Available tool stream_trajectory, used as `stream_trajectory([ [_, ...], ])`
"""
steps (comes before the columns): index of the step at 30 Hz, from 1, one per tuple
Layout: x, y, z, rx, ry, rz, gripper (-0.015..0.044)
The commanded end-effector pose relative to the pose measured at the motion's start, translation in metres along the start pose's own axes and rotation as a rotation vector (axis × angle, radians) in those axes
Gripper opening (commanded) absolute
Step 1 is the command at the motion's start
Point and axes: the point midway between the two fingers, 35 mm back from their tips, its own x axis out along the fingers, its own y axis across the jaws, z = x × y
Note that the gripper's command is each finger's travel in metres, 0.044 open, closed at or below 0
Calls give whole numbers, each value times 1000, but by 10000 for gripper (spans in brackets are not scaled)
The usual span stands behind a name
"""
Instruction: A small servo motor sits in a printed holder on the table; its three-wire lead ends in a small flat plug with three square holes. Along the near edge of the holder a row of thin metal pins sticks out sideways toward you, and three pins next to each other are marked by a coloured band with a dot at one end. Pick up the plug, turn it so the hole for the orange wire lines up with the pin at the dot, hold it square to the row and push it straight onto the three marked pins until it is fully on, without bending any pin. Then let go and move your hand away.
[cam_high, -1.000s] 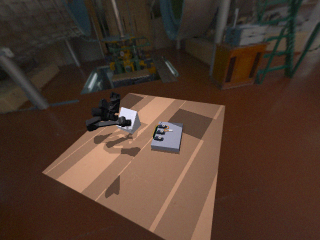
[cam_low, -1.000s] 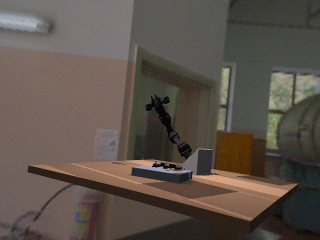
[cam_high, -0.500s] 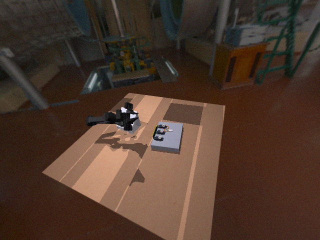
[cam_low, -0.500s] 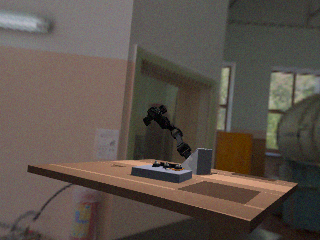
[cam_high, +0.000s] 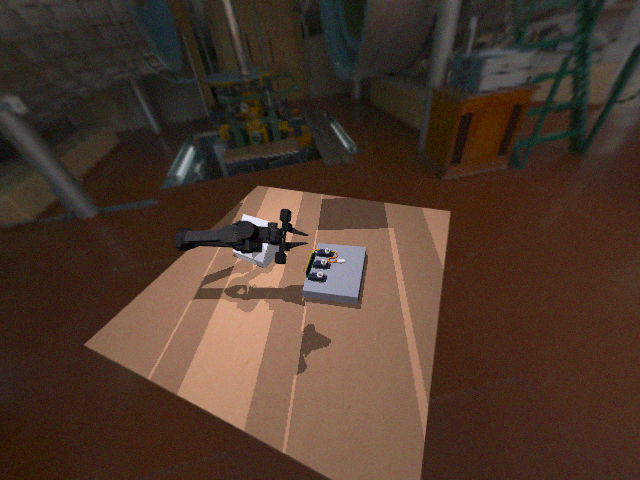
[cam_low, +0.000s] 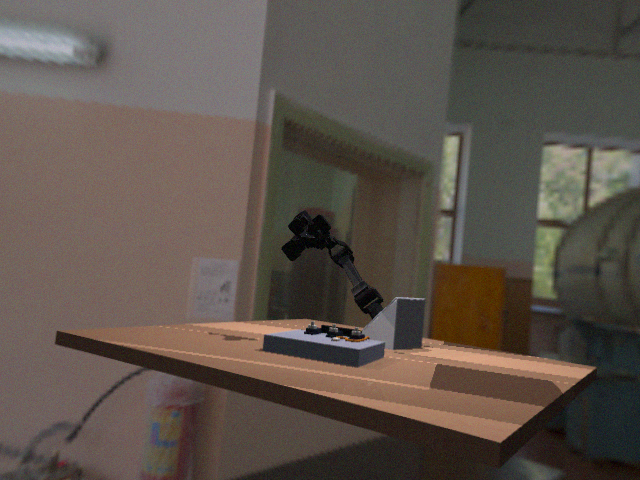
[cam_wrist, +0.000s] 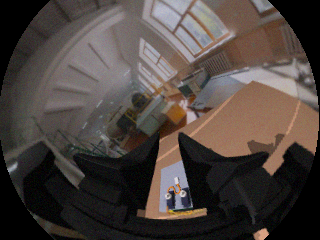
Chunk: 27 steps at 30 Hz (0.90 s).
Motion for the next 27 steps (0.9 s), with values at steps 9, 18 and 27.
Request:
stream_trajectory([
  [9,64,1,-59,-48,373,-124,115],
  [18,98,1,-113,-133,647,-227,115],
  [27,120,-1,-169,-256,905,-332,115],
])
